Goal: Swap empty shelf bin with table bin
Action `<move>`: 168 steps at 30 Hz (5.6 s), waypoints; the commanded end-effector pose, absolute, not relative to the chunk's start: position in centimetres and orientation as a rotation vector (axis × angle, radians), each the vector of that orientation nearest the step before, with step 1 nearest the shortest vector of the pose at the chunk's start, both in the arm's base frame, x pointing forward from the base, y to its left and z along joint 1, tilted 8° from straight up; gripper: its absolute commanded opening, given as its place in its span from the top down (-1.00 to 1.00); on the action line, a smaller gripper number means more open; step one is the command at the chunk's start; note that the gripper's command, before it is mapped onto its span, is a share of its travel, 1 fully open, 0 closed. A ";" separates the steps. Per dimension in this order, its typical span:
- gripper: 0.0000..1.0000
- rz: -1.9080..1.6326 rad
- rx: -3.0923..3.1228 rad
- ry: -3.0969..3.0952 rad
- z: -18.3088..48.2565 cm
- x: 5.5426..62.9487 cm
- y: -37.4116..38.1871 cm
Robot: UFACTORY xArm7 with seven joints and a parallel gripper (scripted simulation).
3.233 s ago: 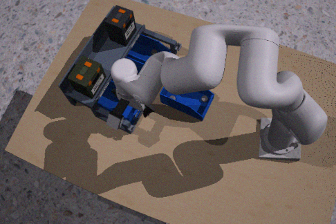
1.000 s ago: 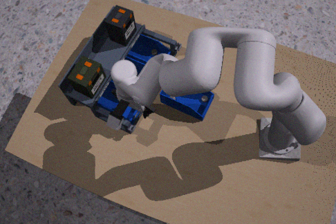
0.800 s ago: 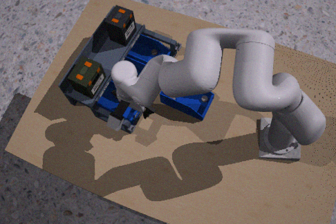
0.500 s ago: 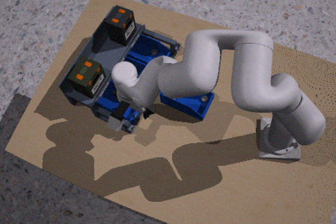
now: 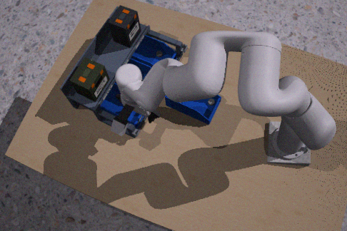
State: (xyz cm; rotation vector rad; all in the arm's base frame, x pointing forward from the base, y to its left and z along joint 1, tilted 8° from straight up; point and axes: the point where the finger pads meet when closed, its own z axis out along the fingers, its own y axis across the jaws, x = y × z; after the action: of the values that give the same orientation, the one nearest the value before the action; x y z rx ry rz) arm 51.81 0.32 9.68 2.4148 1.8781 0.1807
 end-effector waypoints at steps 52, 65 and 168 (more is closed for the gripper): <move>1.00 0.186 2.413 1.876 9.8 51.9 0.3; 1.00 0.186 2.413 1.876 10.4 51.9 0.3; 1.00 0.186 2.413 1.876 9.6 39.6 3.4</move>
State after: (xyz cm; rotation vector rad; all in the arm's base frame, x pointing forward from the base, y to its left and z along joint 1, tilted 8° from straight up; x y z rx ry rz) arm 40.67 3.15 9.59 2.4185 1.8856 0.1822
